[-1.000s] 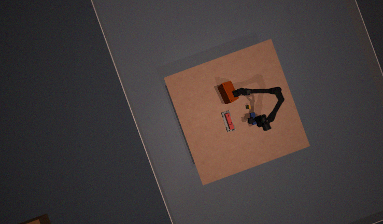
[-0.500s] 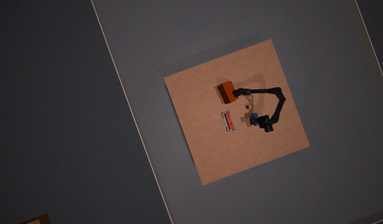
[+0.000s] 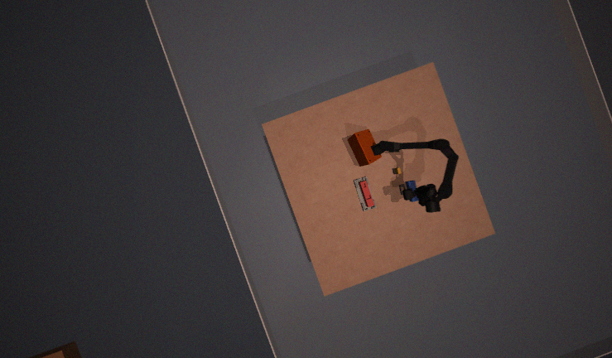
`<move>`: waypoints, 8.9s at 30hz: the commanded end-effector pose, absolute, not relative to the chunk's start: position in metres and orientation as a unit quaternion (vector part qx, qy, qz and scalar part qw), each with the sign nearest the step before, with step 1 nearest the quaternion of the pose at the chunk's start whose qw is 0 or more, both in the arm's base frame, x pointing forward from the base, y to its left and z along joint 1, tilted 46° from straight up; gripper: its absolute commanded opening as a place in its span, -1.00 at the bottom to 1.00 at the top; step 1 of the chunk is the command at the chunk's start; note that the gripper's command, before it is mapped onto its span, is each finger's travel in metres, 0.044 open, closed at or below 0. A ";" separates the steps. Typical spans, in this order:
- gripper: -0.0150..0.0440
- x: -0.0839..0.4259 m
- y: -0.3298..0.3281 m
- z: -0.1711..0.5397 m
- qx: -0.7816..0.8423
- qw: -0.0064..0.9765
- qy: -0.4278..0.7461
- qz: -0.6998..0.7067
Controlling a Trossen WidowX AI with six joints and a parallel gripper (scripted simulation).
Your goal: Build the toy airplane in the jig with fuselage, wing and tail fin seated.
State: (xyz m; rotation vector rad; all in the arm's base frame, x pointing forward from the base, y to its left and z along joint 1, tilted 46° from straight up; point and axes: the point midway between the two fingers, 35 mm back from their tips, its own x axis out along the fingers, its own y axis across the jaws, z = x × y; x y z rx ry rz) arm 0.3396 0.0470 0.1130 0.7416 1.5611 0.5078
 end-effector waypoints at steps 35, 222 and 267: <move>-0.49 0.342 -0.025 0.068 0.448 0.541 0.710 0.056; 1.00 0.291 -0.159 -0.051 0.339 0.613 0.687 0.192; 1.00 0.198 0.065 0.101 0.328 0.617 0.682 0.216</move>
